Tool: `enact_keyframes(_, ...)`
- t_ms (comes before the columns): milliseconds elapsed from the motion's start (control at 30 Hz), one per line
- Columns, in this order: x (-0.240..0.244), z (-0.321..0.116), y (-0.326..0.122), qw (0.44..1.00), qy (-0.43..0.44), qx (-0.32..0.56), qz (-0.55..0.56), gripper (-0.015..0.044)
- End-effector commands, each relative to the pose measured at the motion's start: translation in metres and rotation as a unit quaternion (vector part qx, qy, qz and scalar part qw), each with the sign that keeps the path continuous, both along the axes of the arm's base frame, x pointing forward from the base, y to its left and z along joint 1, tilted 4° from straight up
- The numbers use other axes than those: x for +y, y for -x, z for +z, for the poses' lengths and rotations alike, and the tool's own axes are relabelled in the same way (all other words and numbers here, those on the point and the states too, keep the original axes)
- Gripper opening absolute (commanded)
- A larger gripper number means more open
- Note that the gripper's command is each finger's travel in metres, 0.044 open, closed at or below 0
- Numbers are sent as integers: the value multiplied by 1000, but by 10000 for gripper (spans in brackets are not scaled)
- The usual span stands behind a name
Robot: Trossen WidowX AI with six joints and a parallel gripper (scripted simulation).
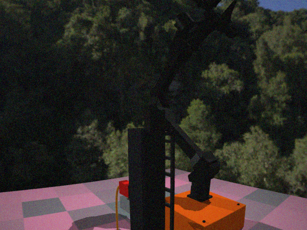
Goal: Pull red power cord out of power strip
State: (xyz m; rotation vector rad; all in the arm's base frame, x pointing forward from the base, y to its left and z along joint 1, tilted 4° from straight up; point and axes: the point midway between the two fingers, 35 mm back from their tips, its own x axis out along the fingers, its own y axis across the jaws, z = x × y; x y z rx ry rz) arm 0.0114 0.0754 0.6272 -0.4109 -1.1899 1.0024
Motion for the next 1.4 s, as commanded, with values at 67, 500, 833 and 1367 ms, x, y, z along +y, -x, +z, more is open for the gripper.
enact_keyframes(67, 33, -14, -10, 997, 42, 55, -28, 160)
enact_keyframes(500, 96, -56, -68, 961, 103, 228, -119, 160)
enact_keyframes(833, 118, -108, -149, 886, 103, 398, -214, 160)
enact_keyframes(1367, 52, -230, -295, 639, -17, 670, -376, 160)
